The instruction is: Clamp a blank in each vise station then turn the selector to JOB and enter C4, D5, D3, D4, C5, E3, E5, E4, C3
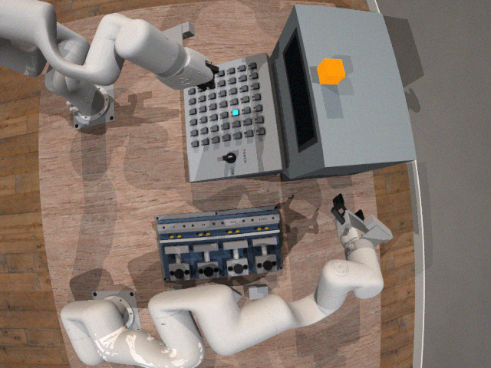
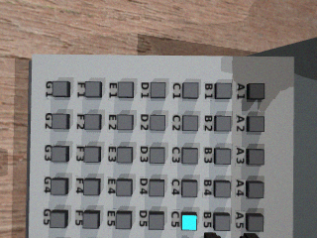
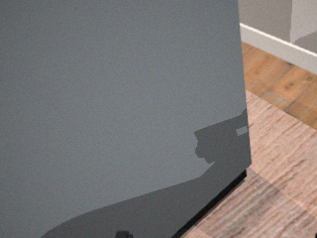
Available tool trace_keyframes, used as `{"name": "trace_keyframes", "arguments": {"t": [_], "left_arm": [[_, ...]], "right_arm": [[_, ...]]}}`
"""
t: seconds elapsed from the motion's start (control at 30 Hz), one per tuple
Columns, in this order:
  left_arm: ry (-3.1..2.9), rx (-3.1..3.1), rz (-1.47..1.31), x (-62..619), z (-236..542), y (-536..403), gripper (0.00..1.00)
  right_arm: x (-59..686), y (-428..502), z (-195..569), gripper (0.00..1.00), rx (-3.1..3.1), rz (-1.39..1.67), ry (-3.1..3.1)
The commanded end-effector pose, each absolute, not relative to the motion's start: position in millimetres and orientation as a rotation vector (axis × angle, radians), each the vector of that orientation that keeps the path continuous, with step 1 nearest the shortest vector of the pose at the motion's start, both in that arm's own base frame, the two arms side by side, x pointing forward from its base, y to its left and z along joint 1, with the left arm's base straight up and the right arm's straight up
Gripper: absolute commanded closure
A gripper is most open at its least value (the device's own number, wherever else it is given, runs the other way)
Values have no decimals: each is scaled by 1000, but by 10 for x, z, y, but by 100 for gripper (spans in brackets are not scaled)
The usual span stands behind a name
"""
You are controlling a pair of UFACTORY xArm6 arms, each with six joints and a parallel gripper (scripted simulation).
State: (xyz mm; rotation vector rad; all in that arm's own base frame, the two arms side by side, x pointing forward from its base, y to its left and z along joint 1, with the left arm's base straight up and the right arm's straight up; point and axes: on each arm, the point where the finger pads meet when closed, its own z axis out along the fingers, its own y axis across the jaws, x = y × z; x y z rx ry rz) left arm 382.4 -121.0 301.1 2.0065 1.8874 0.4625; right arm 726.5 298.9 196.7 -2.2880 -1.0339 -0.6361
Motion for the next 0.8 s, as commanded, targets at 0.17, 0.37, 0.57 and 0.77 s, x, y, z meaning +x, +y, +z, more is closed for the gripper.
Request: {"name": "trace_keyframes", "arguments": {"t": [0.17, 0.37, 0.57, 0.77], "left_arm": [[1884, 2003, 465, 3832, 3033, -1214, 0], [1884, 2003, 465, 3832, 3033, -1214, 0], [1884, 2003, 465, 3832, 3033, -1214, 0], [1884, 2003, 465, 3832, 3033, -1214, 0]], "right_arm": [[6991, 3116, 2164, 0, -2358, -531, -968], [6621, 3219, 2336, 0, -2450, -405, -882], [6237, 3268, 2486, 0, -2544, -295, -790], [5783, 3263, 2631, 0, -2654, -187, -677]]}}
